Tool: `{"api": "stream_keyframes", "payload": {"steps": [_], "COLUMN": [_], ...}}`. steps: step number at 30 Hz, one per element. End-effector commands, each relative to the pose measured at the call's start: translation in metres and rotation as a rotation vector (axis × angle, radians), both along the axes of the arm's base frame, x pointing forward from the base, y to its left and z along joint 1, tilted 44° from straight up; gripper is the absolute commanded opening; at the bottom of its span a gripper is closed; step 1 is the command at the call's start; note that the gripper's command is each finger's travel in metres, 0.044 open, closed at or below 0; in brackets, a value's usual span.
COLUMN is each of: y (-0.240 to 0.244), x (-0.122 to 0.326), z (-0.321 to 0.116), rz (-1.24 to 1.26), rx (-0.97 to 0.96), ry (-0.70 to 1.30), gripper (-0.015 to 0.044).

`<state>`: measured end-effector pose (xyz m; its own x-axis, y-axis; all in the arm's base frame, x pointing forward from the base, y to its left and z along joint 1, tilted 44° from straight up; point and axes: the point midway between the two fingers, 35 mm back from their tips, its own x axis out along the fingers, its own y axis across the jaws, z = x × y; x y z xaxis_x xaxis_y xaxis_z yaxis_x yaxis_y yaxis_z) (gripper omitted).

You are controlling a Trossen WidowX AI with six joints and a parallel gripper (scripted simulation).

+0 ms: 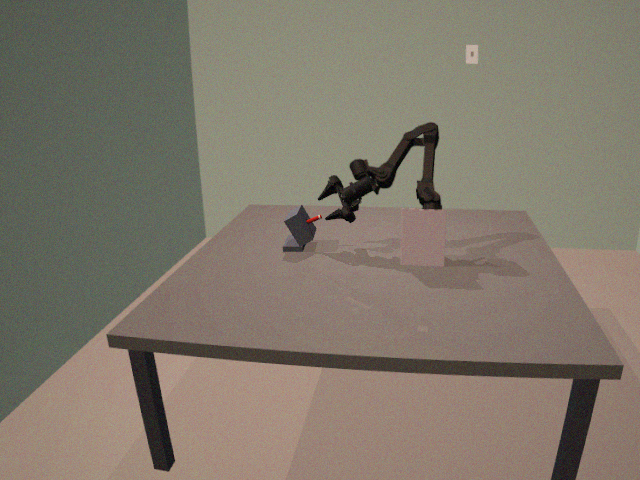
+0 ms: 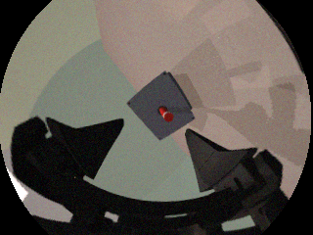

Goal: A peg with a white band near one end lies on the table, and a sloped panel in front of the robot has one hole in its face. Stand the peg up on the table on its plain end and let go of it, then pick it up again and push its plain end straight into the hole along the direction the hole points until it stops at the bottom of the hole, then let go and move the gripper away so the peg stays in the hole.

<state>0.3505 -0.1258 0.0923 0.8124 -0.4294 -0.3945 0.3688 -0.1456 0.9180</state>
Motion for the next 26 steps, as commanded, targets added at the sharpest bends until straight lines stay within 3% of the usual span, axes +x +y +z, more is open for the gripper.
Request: {"api": "stream_keyframes", "payload": {"steps": [1, 26], "y": [0.001, 0.011], "x": [-0.005, -0.019], "z": [0.001, 0.011], "rz": [-0.006, -0.003], "rx": [0.003, 0.003], "ry": [0.004, 0.004], "gripper": [0.044, 0.044]}}
